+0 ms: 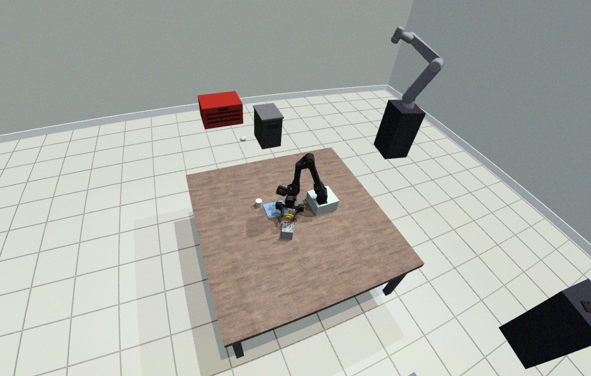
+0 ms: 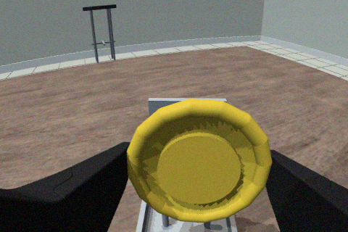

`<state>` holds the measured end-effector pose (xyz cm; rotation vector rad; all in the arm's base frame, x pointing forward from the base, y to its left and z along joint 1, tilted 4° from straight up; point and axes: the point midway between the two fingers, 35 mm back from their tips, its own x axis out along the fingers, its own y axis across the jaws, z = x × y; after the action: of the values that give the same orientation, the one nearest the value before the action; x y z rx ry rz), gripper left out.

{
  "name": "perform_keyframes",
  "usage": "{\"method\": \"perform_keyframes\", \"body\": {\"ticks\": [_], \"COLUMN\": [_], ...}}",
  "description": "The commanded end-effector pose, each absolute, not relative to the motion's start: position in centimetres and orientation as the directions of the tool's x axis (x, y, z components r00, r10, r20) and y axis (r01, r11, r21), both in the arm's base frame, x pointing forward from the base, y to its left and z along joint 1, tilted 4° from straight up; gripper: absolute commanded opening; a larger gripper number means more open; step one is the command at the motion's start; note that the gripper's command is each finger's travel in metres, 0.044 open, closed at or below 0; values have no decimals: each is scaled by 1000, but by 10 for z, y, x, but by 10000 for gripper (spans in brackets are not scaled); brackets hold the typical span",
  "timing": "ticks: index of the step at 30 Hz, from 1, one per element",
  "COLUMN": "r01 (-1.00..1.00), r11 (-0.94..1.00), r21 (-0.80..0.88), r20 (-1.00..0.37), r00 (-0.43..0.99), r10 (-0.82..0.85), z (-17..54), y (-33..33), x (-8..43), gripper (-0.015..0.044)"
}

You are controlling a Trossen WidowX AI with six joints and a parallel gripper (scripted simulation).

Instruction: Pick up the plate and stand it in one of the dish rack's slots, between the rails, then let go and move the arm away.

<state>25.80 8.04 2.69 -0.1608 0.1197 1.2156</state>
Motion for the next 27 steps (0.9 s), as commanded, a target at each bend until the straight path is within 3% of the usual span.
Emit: {"method": "perform_keyframes", "body": {"ticks": [1, 27], "r01": [-939, -938], "r11": [335, 334], "r21": [-74, -93], "r20": [-163, -163], "r00": [342, 345], "r10": [925, 924], "z": [27, -4], "y": [81, 91], "x": [254, 260], "gripper": [0, 0]}}
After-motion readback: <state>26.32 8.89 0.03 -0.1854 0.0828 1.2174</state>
